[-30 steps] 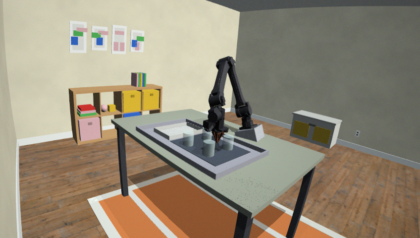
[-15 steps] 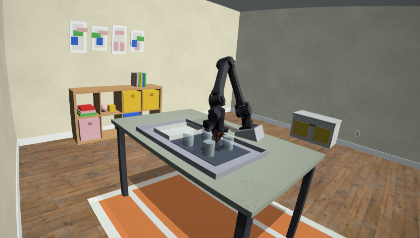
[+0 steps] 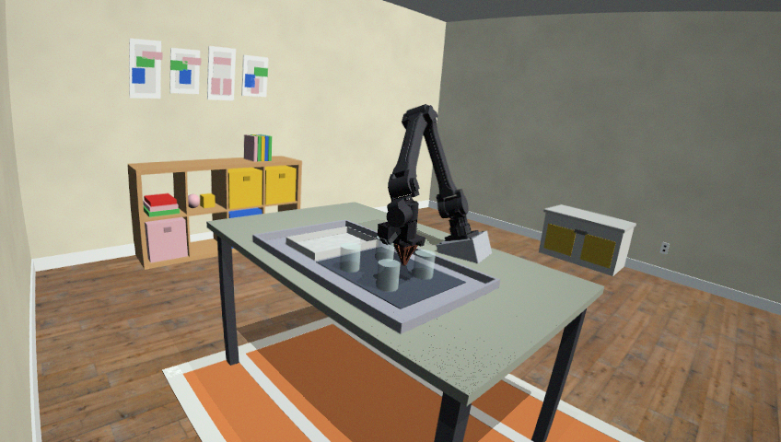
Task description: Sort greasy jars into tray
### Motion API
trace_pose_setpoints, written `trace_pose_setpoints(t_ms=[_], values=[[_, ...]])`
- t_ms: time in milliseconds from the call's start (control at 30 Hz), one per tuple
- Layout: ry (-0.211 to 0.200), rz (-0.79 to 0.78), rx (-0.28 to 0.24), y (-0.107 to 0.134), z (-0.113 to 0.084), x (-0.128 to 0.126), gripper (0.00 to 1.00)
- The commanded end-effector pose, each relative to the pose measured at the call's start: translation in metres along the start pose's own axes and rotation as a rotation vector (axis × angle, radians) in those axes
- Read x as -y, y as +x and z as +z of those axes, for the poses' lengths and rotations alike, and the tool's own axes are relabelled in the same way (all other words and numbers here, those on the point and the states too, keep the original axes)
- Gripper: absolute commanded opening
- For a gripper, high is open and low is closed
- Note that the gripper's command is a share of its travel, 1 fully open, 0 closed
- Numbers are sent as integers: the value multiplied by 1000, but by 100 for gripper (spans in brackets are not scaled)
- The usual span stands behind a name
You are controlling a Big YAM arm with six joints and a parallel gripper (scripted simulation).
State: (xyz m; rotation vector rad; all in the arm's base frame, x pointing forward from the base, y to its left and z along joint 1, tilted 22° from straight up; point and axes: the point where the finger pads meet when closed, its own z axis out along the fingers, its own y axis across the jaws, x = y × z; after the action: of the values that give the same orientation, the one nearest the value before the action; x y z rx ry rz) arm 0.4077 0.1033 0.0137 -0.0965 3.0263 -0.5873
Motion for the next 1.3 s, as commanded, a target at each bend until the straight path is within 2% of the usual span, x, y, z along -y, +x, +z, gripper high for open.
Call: trace_pose_setpoints(t_ms=[0, 1167, 1200, 1267], values=[[-9, 15, 36, -7, -10, -4, 0], [-9, 15, 36, -7, -10, -4, 0], [-9, 15, 36, -6, -17, -4, 0], [-9, 15, 36, -6, -17, -4, 0]])
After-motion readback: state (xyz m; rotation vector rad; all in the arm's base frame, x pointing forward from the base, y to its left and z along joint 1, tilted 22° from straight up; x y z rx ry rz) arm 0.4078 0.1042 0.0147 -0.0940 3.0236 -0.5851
